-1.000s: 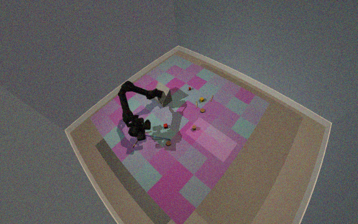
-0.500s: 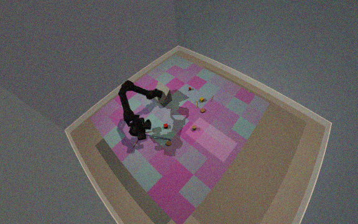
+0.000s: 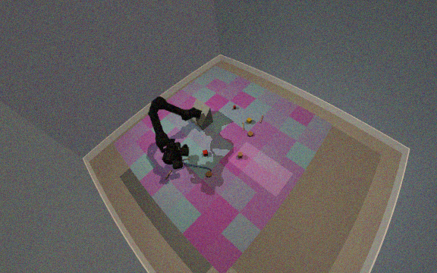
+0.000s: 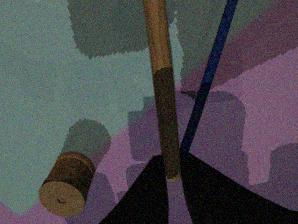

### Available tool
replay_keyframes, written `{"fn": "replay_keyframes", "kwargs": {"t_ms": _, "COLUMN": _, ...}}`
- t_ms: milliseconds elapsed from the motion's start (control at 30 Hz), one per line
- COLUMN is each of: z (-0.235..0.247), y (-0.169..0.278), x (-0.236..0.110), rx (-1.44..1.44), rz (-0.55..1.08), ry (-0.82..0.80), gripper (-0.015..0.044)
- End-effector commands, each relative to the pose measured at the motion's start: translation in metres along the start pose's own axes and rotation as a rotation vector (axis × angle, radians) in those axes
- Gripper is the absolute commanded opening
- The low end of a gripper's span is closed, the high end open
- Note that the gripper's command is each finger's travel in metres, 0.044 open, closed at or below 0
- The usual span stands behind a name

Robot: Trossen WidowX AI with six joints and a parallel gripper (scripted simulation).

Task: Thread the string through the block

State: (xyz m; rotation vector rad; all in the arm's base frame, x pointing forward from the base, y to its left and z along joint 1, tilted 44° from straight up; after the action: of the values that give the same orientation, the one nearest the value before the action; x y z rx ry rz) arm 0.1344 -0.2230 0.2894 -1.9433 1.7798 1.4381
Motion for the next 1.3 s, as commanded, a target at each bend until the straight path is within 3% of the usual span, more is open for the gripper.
{"fn": "replay_keyframes", "kwargs": {"t_ms": 0, "z": 0.005, "y": -0.001, "x": 0.004, "rx": -0.005, "rz": 0.000, "ry": -0.004, "gripper": 0.0000}}
{"fn": "replay_keyframes", "kwargs": {"t_ms": 1267, "z": 0.029, "y": -0.012, "x": 0.022, "rx": -0.005, "rz": -0.001, "ry": -0.007, "gripper": 0.0000}}
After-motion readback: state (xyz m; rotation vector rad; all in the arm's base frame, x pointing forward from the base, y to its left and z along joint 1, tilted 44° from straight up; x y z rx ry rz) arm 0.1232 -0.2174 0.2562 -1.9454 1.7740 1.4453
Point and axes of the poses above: the point midway between the two fingers, 35 mm back from their tips, its own x axis out along the fingers, its own z axis across the jaws, y = z × x, the point moved 10 cm from there along -x, back along the fingers, and after that the axes turned 15 degrees about x, right-handed, at the moved point
